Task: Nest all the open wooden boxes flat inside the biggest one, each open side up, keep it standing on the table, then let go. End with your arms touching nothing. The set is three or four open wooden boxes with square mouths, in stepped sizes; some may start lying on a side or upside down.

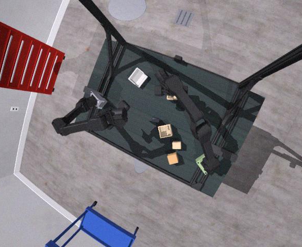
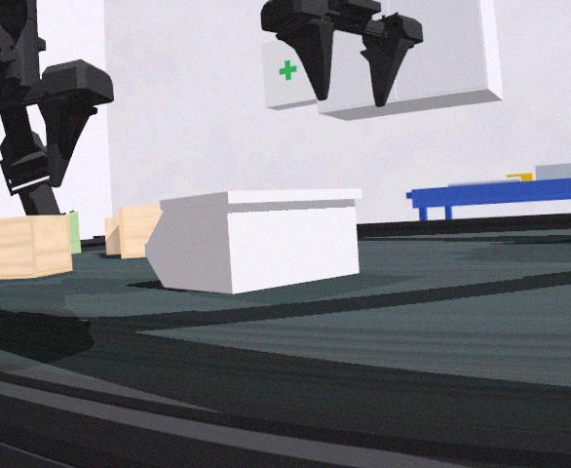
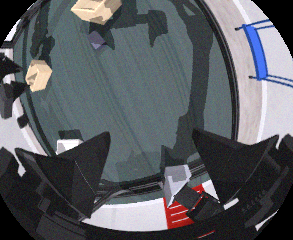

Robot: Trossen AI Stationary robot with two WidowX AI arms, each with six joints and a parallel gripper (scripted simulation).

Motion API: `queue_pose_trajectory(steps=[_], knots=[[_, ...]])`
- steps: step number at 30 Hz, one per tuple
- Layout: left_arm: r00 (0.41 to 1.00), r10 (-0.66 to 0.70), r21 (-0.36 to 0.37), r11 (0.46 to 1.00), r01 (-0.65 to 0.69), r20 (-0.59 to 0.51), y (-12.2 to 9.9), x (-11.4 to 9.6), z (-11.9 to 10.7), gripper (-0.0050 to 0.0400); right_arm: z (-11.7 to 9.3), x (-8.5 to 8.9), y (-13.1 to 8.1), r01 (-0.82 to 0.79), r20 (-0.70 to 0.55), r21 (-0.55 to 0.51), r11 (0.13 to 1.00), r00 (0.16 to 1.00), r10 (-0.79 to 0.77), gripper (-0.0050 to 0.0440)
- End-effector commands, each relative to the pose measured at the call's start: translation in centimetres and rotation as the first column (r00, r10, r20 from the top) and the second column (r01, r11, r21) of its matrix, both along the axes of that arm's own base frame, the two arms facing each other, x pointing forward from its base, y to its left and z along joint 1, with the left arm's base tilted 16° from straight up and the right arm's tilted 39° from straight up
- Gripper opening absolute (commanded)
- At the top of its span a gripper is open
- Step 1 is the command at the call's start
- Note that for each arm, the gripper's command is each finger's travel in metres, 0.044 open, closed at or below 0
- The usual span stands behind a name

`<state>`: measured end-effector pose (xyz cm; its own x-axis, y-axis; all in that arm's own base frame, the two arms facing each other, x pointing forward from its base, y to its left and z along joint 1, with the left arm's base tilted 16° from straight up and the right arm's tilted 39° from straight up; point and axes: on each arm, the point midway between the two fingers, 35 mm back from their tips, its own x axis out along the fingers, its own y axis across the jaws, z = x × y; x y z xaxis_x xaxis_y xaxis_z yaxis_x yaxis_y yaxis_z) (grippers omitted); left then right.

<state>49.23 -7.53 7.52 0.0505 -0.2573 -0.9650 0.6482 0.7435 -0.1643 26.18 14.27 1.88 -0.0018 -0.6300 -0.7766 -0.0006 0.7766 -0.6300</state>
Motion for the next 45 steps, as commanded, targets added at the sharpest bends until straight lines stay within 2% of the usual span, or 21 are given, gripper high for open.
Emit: queue_pose_trajectory(steps=[1, 19, 32, 33, 45], knots=[[1.0, 0.003, -0.003, 1.0, -0.003, -0.018, -0.1, 0.0, -1.1, 0.04, 0.0, 0.0, 0.0, -0.001, 0.002, -0.001, 1.0, 1.0, 0.001, 0.04], [0.999, 0.001, -0.022, 1.0, -0.003, -0.051, -0.7, -0.1, -3.6, 0.04, 0.0, 0.0, 0.0, -0.001, 0.002, -0.001, 1.0, 1.0, 0.001, 0.04], [0.999, 0.001, -0.023, 1.0, -0.003, -0.053, -0.8, -0.1, -3.7, 0.04, 0.0, 0.0, 0.0, -0.001, 0.002, -0.001, 1.0, 1.0, 0.001, 0.04], [0.999, 0.001, -0.023, 1.0, -0.003, -0.053, -0.8, -0.1, -3.7, 0.0376, 0.0, 0.0, 0.0, -0.001, 0.002, -0.001, 1.0, 1.0, 0.001, 0.04], [0.999, 0.001, -0.023, 1.0, -0.003, -0.053, -0.8, -0.1, -3.7, 0.0296, 0.0, 0.0, 0.0, -0.001, 0.002, -0.001, 1.0, 1.0, 0.001, 0.04]])
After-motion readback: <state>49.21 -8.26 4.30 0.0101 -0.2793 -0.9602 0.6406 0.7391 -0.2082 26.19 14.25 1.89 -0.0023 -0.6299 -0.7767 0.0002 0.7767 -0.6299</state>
